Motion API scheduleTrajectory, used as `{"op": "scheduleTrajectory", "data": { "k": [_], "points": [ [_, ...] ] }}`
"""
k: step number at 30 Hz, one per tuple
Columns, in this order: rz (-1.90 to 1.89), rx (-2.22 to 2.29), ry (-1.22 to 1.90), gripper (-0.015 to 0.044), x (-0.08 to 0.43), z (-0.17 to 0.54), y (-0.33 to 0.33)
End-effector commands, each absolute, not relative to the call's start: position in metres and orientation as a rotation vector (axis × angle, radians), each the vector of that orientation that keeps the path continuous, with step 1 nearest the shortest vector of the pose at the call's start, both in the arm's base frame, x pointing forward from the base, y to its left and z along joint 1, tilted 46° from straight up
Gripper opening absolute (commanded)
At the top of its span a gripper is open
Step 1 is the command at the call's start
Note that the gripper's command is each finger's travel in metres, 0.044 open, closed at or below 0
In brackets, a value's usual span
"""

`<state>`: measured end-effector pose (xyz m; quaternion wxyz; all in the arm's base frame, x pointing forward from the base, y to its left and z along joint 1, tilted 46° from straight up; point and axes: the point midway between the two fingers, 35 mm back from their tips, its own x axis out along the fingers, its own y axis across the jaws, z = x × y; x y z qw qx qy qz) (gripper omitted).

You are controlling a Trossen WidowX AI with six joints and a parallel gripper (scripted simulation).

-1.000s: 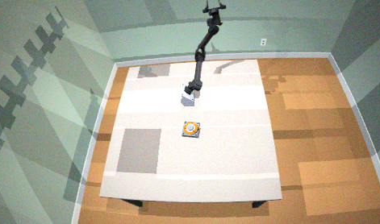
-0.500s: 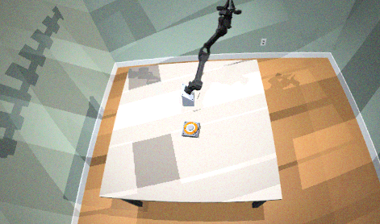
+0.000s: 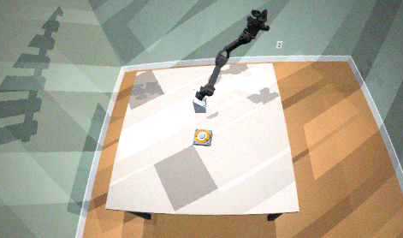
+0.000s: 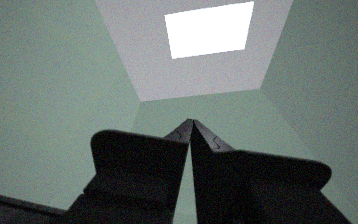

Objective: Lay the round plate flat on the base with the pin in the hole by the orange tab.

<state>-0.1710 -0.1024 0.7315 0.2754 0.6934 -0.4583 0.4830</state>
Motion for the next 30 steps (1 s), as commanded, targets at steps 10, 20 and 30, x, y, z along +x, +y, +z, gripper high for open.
{"op": "scheduleTrajectory", "data": {
  "k": [10,20,30],
  "points": [
    [0.776,1.568,-0.91,0.0,0.024,0.742,-0.032],
    [0.512,1.367,-0.656,0.0,0.163,0.702,0.002],
    [0.31,1.22,-0.343,0.0,0.281,0.622,0.027]
  ]
}}
